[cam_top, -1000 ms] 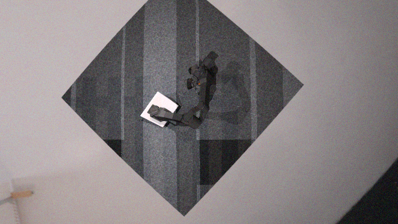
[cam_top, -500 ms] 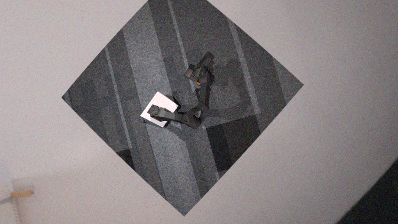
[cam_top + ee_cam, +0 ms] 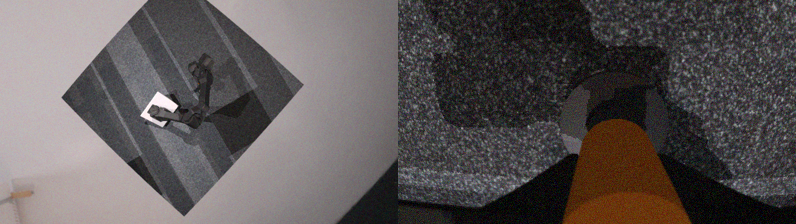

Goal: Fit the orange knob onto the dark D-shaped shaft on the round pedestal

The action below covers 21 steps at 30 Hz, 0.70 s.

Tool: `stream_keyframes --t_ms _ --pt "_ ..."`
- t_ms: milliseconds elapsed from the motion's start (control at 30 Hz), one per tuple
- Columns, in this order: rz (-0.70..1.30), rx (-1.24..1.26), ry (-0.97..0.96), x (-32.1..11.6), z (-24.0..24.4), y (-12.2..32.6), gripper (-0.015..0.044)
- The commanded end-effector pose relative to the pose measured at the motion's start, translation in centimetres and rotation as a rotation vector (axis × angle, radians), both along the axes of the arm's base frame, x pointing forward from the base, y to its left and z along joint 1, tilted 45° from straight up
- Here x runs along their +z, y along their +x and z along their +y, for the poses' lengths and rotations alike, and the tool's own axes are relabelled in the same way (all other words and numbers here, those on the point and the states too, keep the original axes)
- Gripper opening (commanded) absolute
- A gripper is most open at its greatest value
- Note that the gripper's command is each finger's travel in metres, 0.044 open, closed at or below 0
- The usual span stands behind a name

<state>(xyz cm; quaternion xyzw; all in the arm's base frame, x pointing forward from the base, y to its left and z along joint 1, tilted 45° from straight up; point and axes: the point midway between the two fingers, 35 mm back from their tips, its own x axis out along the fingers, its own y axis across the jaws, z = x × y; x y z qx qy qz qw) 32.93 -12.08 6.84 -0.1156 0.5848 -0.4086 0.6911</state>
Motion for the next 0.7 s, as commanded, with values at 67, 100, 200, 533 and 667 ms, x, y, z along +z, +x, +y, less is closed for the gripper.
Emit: stream_keyframes --t_ms 67,100,200,533,667 --pt "-0.011 -0.010 -0.003 0.10 -0.04 -0.08 0.0000" --pt "-0.011 -0.010 -0.003 0.08 -0.04 -0.10 0.0000" --pt "-0.011 -0.010 -0.003 -0.04 -0.12 -0.11 0.0000" --pt "-0.011 -0.010 -0.003 -0.17 -0.16 -0.04 0.0000" --pt "-0.011 -0.010 -0.003 -0.08 -0.08 -0.04 0.0000"
